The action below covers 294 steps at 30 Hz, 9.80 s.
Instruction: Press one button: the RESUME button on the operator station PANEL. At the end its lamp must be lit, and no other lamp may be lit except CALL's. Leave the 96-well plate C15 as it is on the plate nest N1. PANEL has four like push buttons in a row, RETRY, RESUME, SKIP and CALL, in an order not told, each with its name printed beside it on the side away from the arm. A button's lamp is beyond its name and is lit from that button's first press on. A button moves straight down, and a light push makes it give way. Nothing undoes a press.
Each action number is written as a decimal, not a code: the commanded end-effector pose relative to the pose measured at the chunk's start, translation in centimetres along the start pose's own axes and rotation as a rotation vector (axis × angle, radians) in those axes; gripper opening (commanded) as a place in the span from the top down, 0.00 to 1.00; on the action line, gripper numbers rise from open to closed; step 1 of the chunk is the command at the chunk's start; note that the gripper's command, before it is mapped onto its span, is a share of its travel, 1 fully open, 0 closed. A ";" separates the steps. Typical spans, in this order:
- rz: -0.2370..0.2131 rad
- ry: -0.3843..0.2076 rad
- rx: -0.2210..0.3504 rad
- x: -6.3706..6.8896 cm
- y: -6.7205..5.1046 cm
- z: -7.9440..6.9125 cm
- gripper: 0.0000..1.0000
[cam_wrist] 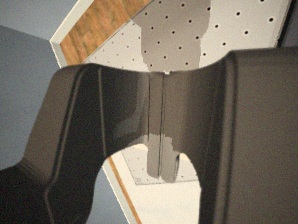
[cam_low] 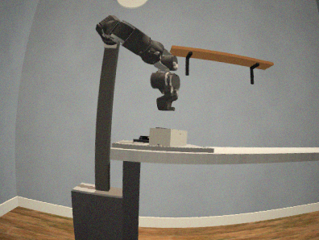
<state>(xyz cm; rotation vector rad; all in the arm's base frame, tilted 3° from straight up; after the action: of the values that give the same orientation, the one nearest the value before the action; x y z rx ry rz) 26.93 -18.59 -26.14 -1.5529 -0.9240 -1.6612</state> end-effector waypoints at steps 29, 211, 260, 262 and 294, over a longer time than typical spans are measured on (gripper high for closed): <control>-0.519 0.071 0.003 1.1 0.2 1.7 1.00; -0.690 0.098 0.006 -6.4 -1.5 1.1 1.00; -0.692 0.095 0.004 -5.5 -1.3 1.1 1.00; -0.694 0.093 0.001 -4.6 -1.3 1.1 1.00; -0.691 0.094 0.005 -4.3 -1.5 1.0 1.00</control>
<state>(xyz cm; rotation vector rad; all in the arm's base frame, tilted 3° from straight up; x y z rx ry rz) 26.33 -16.89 -30.55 -1.2026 -1.5229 -2.1586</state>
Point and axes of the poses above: the point where the finger pads meet when closed, its own x axis back along the fingers, its own z axis across the jaws, y = z × x, the point moved 6 cm from there along x, back along the fingers, and after that the axes turned 8 degrees about -x, right-handed, at the moved point
